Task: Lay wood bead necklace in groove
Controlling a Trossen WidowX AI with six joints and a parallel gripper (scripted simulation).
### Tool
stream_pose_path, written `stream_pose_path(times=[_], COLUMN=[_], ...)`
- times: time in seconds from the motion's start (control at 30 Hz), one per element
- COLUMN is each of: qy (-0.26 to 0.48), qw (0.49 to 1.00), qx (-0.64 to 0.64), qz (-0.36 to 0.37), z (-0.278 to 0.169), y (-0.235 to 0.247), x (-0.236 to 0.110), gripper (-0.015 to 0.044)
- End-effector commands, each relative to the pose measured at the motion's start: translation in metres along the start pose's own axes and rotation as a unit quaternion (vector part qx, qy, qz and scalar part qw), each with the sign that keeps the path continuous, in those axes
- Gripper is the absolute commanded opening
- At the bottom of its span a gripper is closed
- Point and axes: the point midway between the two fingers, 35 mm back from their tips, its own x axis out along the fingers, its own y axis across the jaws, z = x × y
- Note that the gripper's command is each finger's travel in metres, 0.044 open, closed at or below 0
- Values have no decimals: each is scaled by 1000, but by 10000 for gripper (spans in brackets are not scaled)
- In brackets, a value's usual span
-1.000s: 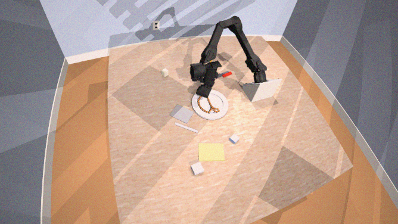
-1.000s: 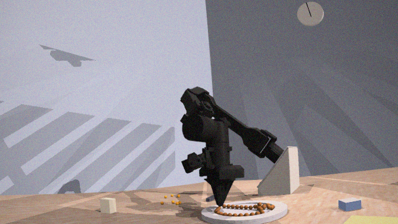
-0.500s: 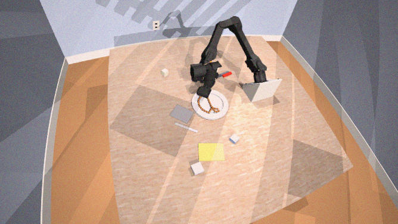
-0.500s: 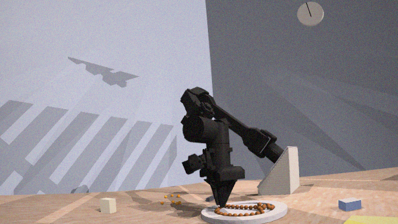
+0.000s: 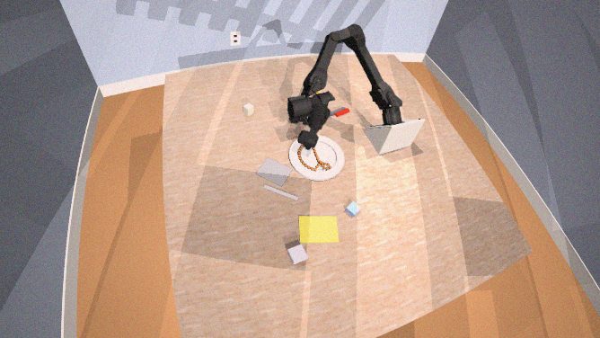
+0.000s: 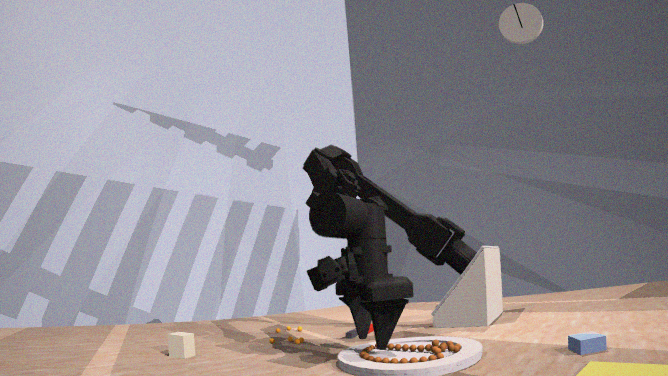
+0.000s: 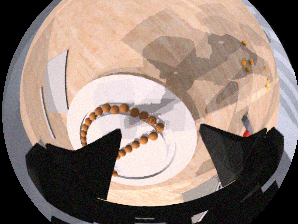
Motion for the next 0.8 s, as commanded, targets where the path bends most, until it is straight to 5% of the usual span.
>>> stream_pose_path(times=[0.0,0.43,0.77], qy=[-1,-1,0], qw=[1000,1000,975], qx=[3,3,220], qz=[1,1,2], z=[2,2,-8], y=[1,1,9], x=[-2,-2,-35], gripper=[440,440,177])
